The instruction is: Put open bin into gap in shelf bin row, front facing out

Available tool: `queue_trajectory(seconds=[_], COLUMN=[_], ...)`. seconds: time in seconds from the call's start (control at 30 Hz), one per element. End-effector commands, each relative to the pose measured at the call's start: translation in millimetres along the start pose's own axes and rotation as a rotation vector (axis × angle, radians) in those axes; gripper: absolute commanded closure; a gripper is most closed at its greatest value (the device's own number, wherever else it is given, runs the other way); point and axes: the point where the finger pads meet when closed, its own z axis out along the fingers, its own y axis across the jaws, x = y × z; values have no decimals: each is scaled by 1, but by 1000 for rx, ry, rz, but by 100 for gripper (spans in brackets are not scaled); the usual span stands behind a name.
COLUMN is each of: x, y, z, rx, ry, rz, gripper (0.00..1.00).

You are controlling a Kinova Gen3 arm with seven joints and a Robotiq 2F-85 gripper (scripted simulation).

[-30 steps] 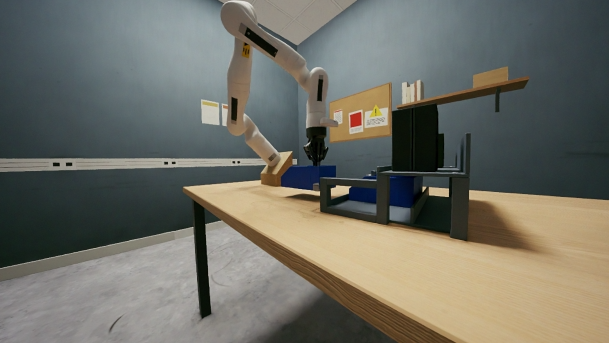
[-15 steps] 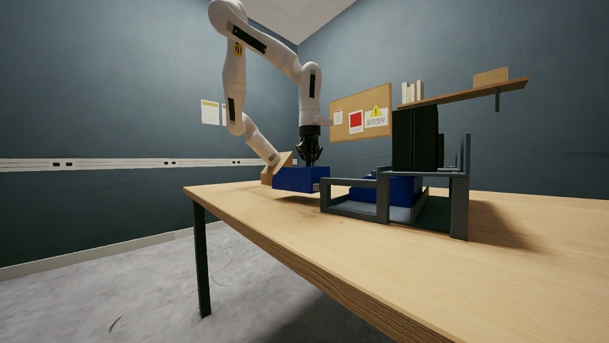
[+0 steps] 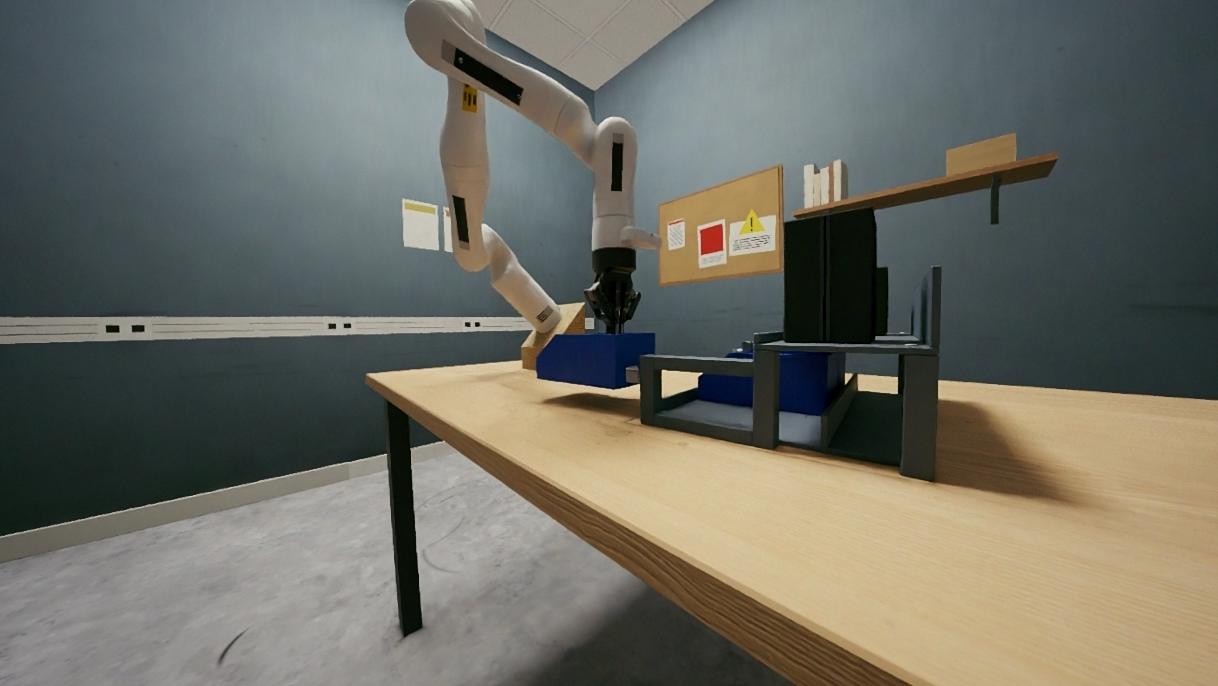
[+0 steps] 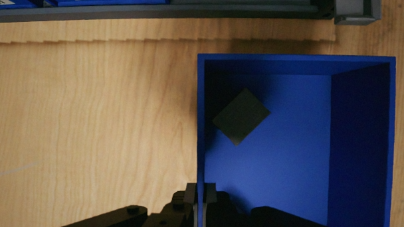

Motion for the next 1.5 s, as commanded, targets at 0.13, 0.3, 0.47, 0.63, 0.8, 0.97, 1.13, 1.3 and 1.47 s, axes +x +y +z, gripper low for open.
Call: queue_trajectory(seconds=[0.13,0.3,0.47,0.63,0.8,0.97,1.13,1.3,1.47], x=[2,2,1,1,1,1,1,1,0], y=[1,1,-7,-7,-7,-9,-11,-11,-11], z=[-2,-2,-2,-2,-2,-2,-3,-3,-2], rx=[2,2,2,2,2,2,2,2,2], ry=[5,5,5,5,5,4,5,5,3], rz=[-1,-1,-1,-1,-1,-1,-1,-1,-1], gripper=[90,90,90,90,90,90,90,90,90])
